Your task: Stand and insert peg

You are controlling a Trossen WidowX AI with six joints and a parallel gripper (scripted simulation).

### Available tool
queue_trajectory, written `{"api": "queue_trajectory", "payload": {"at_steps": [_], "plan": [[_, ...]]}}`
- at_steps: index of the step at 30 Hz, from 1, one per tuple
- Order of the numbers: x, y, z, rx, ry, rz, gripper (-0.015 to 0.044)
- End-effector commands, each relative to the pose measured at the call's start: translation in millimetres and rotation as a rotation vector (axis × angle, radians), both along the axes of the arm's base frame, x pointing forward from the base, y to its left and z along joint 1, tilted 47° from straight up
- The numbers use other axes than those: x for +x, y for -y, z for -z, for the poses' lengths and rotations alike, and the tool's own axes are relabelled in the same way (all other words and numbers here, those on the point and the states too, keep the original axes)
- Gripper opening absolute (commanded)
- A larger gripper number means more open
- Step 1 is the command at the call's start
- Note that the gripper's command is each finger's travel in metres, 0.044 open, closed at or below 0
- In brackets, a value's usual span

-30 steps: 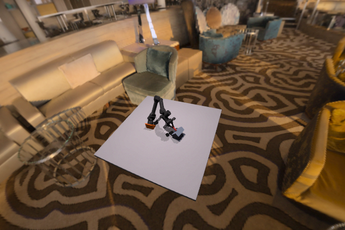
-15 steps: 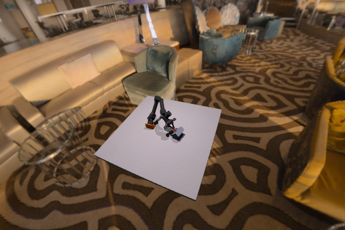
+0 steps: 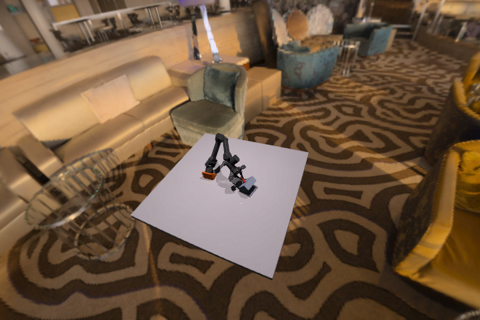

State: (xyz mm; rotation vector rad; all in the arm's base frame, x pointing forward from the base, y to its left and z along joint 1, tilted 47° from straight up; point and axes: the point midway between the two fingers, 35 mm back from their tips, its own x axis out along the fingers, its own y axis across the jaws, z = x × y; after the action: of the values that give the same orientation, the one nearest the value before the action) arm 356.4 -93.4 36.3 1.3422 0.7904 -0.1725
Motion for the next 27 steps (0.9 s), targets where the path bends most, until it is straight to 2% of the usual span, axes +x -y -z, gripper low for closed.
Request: {"api": "queue_trajectory", "payload": {"at_steps": [1, 26, 27], "plan": [[3.2, -0.2, 0.9, 0.000, 0.000, 0.004, 0.0000], [7.3, -2.9, 5.1, 0.000, 0.000, -0.001, 0.0000], [7.3, -2.9, 5.1, 0.000, 0.000, -0.001, 0.0026]]}}
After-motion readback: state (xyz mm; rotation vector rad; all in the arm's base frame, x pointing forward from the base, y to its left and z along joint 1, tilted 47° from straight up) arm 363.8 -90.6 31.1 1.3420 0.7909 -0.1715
